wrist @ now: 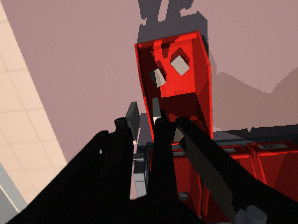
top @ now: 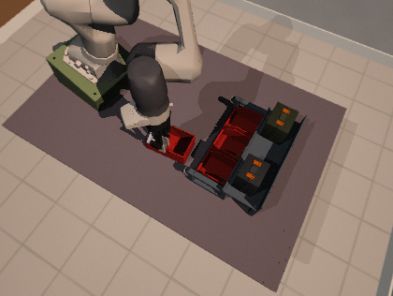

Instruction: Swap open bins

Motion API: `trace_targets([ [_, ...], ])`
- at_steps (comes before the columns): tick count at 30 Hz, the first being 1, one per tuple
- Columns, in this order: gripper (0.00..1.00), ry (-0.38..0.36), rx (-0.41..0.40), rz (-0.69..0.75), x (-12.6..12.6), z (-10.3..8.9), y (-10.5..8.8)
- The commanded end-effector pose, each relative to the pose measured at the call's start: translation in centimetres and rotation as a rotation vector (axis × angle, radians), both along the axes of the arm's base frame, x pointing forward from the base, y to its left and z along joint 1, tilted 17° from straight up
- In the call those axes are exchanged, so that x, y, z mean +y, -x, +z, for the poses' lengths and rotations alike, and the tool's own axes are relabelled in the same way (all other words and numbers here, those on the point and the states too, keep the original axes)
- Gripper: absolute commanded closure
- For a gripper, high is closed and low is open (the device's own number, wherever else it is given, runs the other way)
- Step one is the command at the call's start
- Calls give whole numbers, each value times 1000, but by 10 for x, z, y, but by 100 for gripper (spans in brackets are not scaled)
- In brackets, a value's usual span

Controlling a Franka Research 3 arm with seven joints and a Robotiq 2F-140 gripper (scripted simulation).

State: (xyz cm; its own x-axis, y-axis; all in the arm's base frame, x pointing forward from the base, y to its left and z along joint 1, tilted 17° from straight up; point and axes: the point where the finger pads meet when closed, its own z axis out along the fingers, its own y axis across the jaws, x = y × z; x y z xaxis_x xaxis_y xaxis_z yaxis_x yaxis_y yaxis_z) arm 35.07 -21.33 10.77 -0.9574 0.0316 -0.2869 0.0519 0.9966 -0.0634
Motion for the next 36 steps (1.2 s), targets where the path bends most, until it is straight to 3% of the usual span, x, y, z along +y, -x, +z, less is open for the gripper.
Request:
trace_targets([
  [1,85,3,0,3,-1,0,0],
  [18,85,3,0,3,-1,-4,-1],
  [36,85,3,0,3,-3,-25,-7],
])
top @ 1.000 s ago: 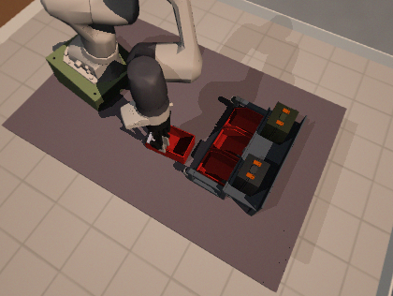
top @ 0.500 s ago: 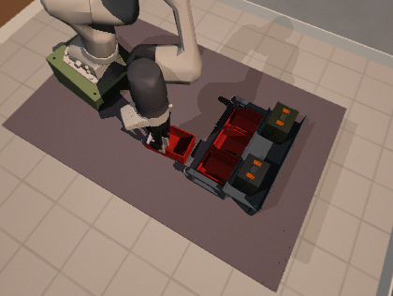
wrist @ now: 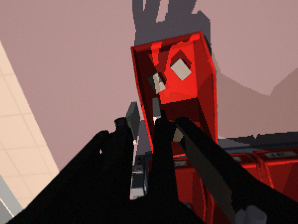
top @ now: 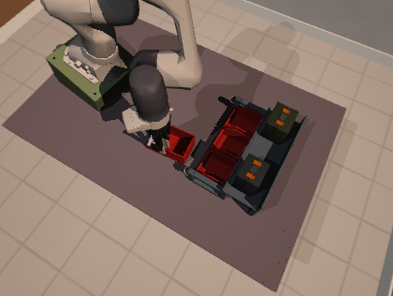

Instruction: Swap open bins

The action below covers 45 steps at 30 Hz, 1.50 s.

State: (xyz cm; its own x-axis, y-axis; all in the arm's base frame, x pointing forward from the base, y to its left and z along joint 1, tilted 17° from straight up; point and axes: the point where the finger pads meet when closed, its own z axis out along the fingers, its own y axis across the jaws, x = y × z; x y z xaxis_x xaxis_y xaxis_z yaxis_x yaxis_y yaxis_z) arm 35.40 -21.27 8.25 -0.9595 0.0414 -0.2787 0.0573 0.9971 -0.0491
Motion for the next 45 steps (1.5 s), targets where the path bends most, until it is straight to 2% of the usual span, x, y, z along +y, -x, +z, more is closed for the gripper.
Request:
trace_targets([
  [1,85,18,-8,9,-4,-2,-4],
  [14,85,18,-8,9,-5,-15,-8],
  [36,85,18,-8,9,-5,-17,-9],
  [37,100,18,-8,9,-5,-17,-9],
  [45,100,18,-8,9,-5,-17,-9],
])
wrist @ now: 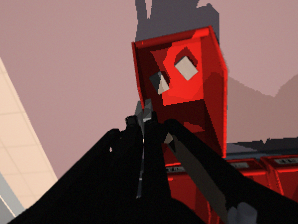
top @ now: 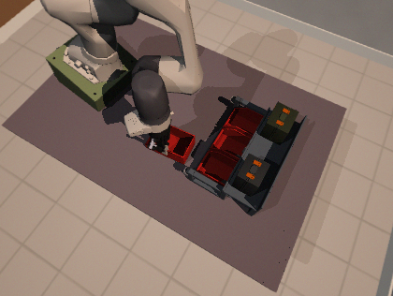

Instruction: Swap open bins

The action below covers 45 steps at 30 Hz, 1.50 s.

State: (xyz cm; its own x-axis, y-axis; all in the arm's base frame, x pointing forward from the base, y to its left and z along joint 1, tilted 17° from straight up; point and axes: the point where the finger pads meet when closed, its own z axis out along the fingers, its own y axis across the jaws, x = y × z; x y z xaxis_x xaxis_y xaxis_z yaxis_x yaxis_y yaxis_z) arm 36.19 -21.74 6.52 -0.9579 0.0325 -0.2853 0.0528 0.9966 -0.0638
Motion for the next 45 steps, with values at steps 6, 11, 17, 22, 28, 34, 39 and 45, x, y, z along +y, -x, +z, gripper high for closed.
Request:
trace_targets([
  [6,100,3,-2,4,-1,0,-1],
  [11,100,3,-2,4,-1,0,-1],
  [17,100,3,-2,4,-1,0,-1],
  [22,100,3,-2,4,-1,0,-1],
  [28,100,3,-2,4,0,1,-1],
  [34,100,3,-2,4,0,7,1],
  [39,100,3,-2,4,0,12,2],
  [45,100,3,-2,4,2,26,7],
])
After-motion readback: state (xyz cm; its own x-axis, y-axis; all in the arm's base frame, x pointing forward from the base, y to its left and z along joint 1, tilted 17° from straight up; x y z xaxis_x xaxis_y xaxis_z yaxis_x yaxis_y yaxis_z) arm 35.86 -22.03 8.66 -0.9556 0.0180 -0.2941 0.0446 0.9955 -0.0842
